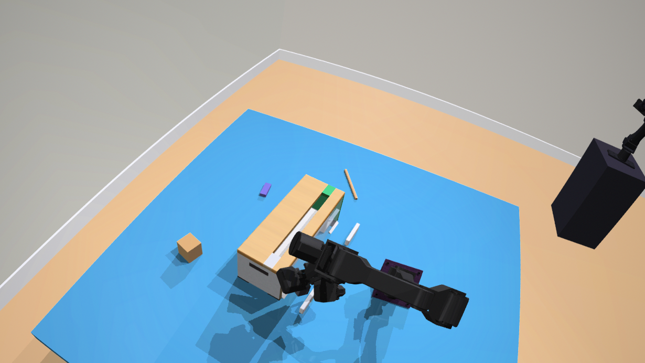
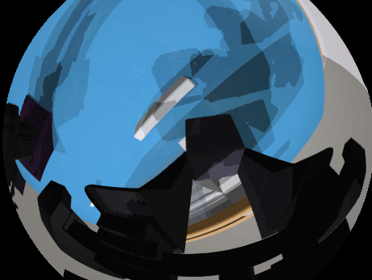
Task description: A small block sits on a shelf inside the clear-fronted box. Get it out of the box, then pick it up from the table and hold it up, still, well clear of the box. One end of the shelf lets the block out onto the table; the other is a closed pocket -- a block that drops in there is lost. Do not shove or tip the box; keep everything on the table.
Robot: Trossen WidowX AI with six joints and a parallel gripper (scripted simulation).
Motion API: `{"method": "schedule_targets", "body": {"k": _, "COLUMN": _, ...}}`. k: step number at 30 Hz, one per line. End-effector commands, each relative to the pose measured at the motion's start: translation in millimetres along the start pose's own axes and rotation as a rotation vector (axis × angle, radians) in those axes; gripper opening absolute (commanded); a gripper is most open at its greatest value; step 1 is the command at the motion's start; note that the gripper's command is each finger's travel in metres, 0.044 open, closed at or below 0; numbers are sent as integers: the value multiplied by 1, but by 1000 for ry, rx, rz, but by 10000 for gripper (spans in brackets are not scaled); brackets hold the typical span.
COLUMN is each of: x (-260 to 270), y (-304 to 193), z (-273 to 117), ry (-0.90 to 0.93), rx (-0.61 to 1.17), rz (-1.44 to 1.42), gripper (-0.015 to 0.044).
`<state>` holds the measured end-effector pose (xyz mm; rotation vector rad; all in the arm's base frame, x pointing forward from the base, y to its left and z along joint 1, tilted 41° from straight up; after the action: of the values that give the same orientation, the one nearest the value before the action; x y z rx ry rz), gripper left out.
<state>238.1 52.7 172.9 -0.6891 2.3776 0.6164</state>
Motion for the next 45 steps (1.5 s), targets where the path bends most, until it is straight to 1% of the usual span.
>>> {"method": "schedule_targets", "body": {"k": 1, "x": 2, "y": -2, "z": -1, "ry": 10, "rx": -15, "rz": 191, "gripper": 0}}
{"method": "schedule_targets", "body": {"k": 45, "x": 14, "y": -20, "z": -29, "ry": 99, "rx": -68, "rz": 2030, "gripper": 0}}
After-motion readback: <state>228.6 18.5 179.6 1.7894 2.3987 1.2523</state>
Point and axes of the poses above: the point midway between the two fingers, 35 mm back from their tips, its own z axis out along the fingers, its own x axis across the jaws, y = z × x, the point moved 3 cm from there along -z, back along the fingers, and after that the axes turned 5 degrees about z, right-handed, at the moved point
